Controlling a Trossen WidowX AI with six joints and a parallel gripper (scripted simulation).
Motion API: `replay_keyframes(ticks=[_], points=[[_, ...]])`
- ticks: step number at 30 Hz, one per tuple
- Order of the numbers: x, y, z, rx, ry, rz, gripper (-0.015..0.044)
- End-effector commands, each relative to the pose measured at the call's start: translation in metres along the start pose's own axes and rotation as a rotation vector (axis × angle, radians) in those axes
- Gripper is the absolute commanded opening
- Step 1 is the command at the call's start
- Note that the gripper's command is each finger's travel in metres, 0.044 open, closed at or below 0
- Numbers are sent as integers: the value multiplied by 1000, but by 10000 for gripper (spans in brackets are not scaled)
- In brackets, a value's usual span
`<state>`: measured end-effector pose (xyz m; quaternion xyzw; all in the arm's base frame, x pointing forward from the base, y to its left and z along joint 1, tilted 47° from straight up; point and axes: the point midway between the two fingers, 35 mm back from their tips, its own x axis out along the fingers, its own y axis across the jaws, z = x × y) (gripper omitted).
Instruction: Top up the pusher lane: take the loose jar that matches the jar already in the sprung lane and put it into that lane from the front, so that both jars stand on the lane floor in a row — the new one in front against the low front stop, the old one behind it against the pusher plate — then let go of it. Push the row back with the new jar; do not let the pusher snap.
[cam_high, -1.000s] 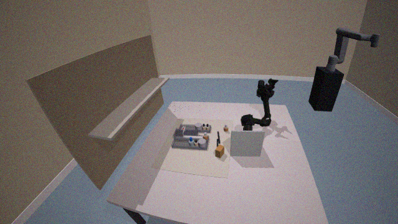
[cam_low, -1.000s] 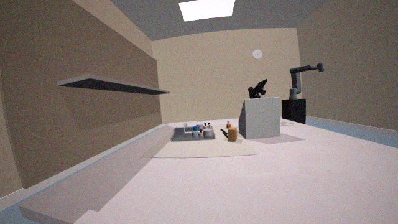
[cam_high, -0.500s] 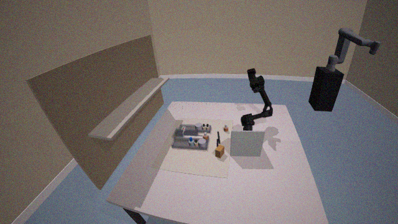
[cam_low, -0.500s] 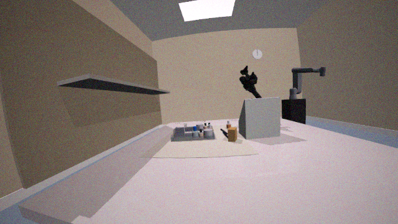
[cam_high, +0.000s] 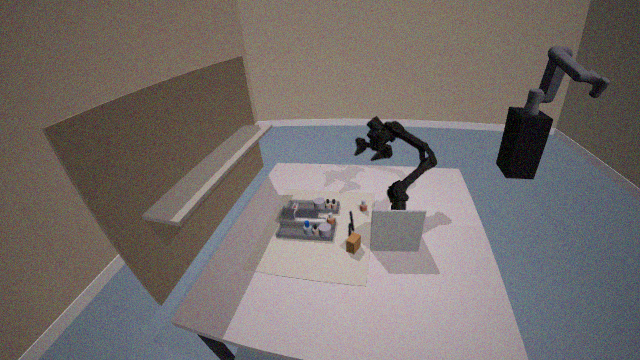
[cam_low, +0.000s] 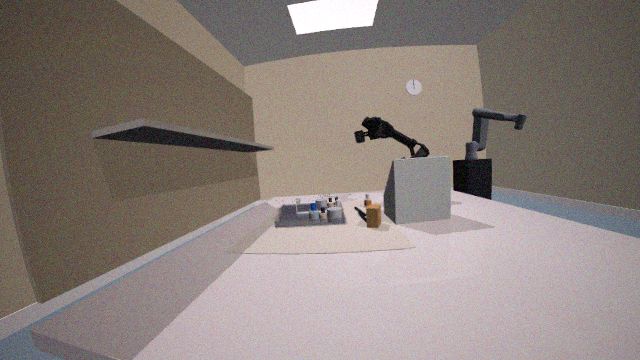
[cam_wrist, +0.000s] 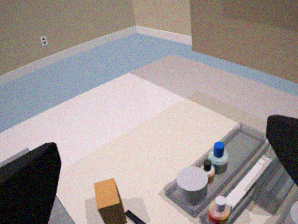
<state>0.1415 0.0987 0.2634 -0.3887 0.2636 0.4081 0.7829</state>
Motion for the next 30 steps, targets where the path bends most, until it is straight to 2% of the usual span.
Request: replay_keyframes(ticks=[1, 6, 12, 25, 30], points=[[31, -24, -58, 312, 350, -114, 440], [42, -42, -127, 599, 734, -319, 440], [25, -51, -200, 798, 1156, -666, 440], [27, -48, -207, 807, 1194, -706, 440], [36, -49, -240, 806, 1194, -708, 440]])
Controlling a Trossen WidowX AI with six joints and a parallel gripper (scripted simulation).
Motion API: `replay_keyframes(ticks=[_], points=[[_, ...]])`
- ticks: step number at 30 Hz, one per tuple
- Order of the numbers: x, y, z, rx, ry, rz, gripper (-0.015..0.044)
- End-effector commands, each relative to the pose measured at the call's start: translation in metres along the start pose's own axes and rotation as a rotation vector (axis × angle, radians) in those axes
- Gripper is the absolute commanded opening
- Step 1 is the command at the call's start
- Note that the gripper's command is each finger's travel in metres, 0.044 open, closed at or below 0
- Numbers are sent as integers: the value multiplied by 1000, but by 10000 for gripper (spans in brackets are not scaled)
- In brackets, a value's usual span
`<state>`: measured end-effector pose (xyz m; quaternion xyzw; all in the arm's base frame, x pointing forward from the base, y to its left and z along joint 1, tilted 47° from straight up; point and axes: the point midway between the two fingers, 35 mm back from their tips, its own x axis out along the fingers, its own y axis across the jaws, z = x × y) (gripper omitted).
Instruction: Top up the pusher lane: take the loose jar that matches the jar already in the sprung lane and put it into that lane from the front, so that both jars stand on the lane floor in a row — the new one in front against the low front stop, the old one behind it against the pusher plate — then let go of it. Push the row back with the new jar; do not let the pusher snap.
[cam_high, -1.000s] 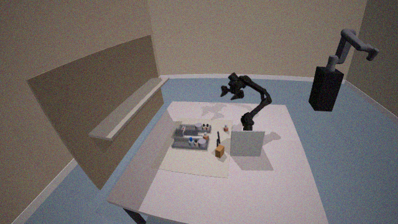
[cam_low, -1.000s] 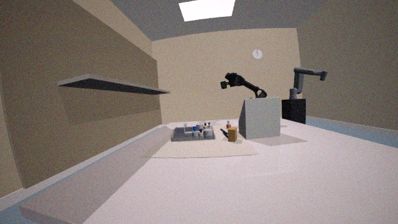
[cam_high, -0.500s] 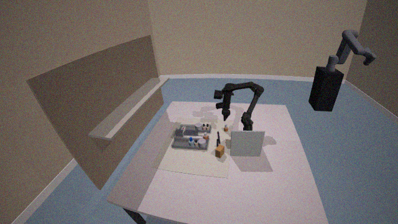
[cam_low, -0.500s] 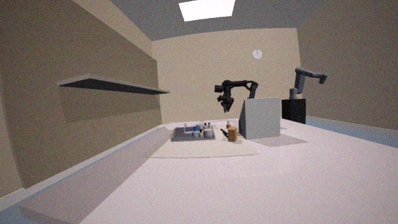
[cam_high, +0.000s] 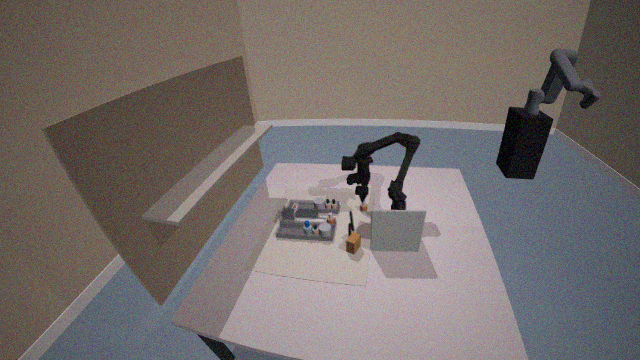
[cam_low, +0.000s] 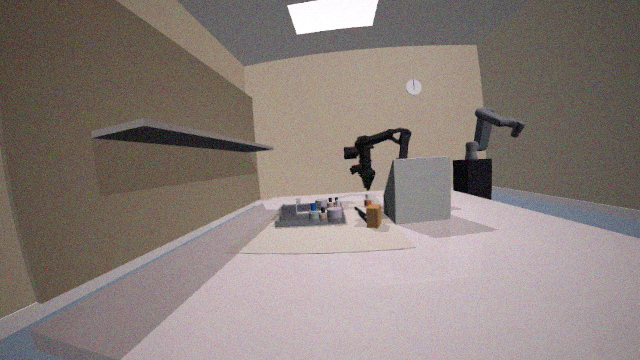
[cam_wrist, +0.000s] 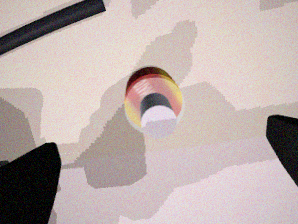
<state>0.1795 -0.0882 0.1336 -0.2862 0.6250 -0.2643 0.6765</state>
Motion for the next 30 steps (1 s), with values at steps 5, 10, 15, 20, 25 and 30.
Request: replay_keyframes(ticks=[5, 10, 15, 20, 25, 30], points=[[17, 0, -3, -3, 6, -10, 440], [31, 0, -3, -2, 6, -11, 440], [36, 0, -3, -2, 6, -11, 440], [44, 0, -2, -1, 7, -10, 440], [51, 0, -2, -1, 6, -10, 440], [59, 0, -3, -2, 6, -12, 440]])
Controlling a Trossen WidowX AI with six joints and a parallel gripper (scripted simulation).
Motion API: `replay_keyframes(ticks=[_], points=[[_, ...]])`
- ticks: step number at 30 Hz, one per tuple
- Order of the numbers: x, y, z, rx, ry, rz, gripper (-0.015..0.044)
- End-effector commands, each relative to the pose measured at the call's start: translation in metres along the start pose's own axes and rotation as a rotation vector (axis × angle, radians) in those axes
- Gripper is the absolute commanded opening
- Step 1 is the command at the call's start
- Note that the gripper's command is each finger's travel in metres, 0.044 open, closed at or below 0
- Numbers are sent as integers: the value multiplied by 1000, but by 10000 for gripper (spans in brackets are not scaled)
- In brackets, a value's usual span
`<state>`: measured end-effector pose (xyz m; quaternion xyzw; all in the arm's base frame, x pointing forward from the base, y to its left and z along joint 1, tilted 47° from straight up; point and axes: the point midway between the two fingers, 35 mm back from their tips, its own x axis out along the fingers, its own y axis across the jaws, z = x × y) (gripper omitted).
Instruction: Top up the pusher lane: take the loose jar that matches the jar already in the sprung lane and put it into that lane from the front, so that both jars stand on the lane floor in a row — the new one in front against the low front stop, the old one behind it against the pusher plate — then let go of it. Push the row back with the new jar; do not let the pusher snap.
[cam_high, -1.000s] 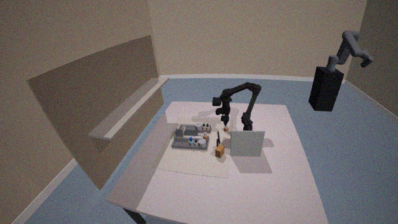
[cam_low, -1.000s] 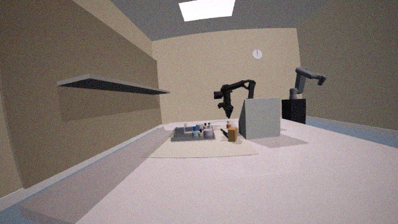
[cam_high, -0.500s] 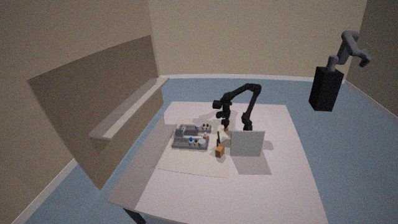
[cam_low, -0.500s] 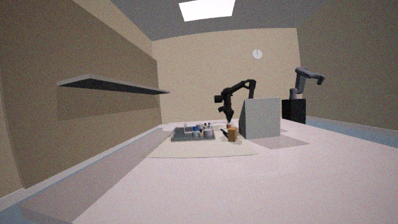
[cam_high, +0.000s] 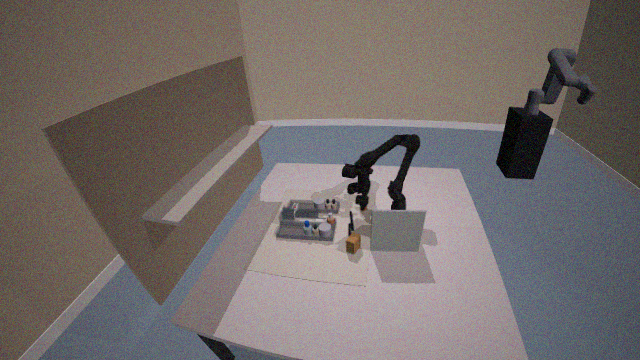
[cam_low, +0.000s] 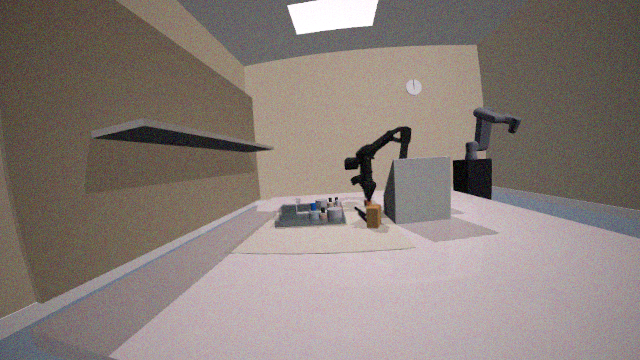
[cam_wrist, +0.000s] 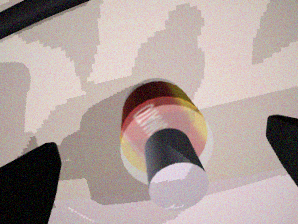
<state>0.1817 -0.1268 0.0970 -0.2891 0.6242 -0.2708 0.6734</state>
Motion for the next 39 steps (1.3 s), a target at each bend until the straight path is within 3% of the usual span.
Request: replay_keyframes(ticks=[1, 6, 17, 23, 27, 39], points=[[7, 0, -1, -5, 1, 3, 440], [13, 0, -1, -5, 0, 1, 440], [13, 0, -1, -5, 0, 1, 151], [13, 0, -1, -5, 0, 1, 111], [7, 2, 1, -5, 0, 7, 6], [-39, 10, 8, -5, 3, 33, 0]])
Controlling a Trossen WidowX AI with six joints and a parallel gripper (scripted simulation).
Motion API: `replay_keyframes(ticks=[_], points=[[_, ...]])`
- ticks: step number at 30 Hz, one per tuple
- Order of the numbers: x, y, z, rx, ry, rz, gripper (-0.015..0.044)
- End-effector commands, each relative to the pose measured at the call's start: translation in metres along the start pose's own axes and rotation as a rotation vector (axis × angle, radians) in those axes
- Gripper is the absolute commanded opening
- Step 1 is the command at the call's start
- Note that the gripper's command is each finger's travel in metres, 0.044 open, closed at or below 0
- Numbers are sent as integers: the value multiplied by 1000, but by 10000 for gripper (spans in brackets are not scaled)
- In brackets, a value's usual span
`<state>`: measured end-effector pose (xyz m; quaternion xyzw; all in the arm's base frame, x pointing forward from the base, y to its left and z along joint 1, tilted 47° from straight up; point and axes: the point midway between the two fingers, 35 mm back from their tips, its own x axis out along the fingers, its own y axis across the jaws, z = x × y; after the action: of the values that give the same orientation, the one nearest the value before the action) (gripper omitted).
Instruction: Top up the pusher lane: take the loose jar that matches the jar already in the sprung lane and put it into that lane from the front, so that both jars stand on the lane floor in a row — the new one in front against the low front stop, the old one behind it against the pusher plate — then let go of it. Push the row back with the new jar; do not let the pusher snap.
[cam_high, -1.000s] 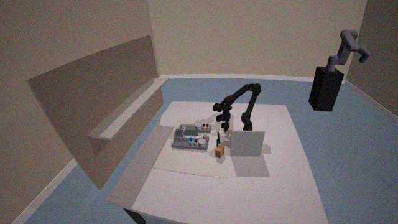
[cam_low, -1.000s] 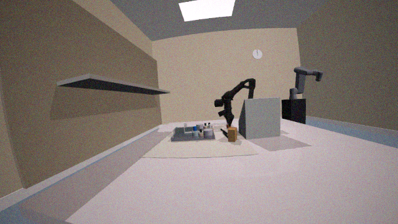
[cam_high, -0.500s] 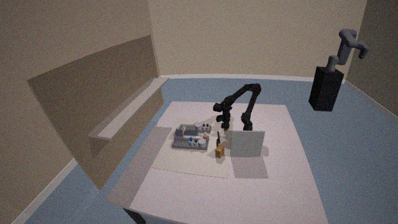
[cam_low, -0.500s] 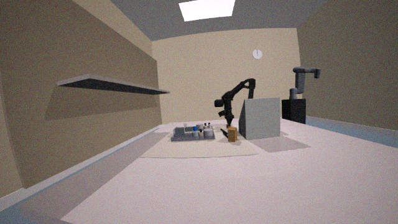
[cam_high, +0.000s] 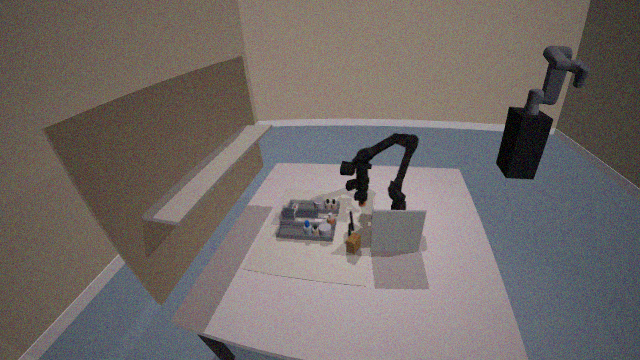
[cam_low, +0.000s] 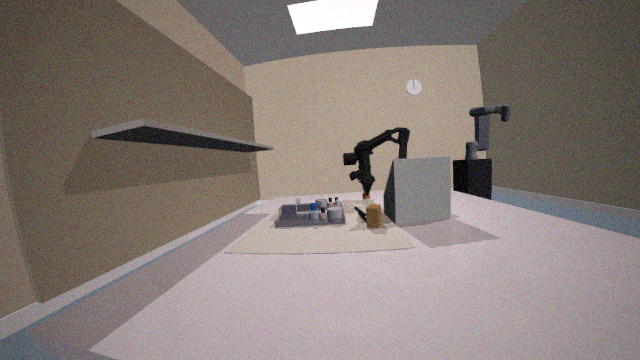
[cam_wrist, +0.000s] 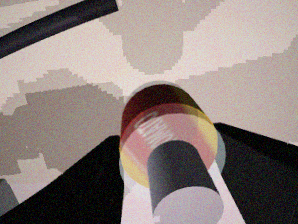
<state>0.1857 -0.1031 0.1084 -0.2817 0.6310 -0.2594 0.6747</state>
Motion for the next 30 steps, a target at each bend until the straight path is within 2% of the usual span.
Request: replay_keyframes(ticks=[1, 14, 30], points=[[-18, 2, 2, 2, -2, 4, 0], [-68, 1, -2, 0, -2, -22, 0], [-57, 35, 40, -13, -4, -21, 0]])
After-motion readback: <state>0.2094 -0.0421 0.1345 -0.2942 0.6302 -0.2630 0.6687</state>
